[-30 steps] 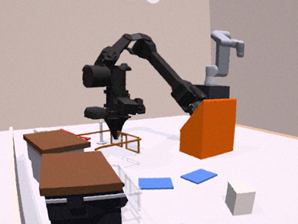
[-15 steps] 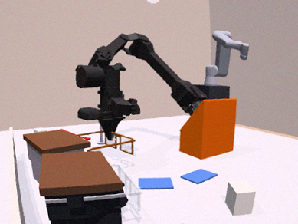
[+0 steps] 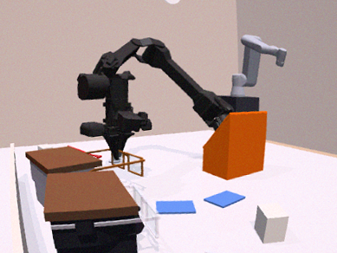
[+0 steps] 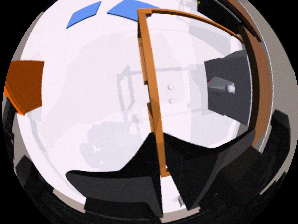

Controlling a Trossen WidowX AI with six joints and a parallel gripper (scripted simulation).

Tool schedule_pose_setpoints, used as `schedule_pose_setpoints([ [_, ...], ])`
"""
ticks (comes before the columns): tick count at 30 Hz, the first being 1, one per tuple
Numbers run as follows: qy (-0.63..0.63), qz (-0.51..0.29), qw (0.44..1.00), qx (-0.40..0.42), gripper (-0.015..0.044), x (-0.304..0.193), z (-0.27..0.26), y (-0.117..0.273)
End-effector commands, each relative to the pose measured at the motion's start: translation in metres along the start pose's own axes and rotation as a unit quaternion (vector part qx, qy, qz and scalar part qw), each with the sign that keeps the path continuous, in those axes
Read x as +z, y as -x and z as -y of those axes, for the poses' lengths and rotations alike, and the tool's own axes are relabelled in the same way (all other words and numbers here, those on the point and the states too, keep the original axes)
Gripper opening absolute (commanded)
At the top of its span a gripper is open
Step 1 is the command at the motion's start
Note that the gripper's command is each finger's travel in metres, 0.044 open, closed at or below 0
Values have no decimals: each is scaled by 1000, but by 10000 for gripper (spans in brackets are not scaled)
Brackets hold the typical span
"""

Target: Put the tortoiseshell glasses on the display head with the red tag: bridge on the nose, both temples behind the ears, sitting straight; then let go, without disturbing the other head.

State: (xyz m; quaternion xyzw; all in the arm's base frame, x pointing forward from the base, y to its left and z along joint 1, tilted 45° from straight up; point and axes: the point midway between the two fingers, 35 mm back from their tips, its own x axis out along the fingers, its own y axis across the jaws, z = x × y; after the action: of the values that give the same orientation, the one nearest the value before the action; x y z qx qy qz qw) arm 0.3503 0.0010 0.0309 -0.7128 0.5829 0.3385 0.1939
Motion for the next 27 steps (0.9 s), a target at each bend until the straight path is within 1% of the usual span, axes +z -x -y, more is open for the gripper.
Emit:
schedule_pose_setpoints([
  [1, 2, -2, 1000, -1, 0, -1, 8, 0],
  [27, 1, -2, 1000, -2, 0, -1, 45, 2],
])
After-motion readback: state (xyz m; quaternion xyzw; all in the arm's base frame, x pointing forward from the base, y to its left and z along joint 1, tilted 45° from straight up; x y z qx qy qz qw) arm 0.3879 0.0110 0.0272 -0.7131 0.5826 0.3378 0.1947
